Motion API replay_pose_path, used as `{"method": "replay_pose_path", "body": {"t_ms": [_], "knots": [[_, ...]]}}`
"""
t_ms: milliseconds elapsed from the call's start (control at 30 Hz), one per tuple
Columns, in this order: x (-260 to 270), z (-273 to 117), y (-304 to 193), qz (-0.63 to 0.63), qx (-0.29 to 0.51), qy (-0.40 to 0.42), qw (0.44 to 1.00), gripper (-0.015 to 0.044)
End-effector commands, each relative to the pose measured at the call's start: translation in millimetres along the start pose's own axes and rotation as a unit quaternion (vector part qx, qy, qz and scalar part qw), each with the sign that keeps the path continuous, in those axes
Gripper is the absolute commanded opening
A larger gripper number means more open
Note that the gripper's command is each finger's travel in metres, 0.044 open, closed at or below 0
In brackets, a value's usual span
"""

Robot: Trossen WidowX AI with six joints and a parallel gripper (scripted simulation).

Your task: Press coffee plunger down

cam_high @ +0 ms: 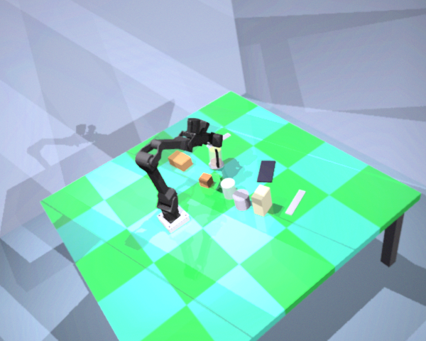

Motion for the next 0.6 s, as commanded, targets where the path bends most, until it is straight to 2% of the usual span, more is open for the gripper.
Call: {"method": "replay_pose_path", "body": {"t_ms": [0,133,533,567], "knots": [[0.0,-0.1,-0.1,0.000,0.000,0.000,1.000,0.0123],[0.0,-0.1,-0.1,0.000,0.000,0.000,1.000,0.0123],[0.0,-0.1,-0.1,0.000,0.000,0.000,1.000,0.0438],[0.0,-0.1,-0.1,0.000,0.000,0.000,1.000,0.0440]]}}
Point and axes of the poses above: the point midway between the two fingers, 35 mm back from their tips, its own z axis out along the fingers, its own x axis across the jaws, y = z × x, the point moved 5 cm from there along -z, back along the fingers, and after that the axes turned 15 degrees about -z, right-handed, at the moved point
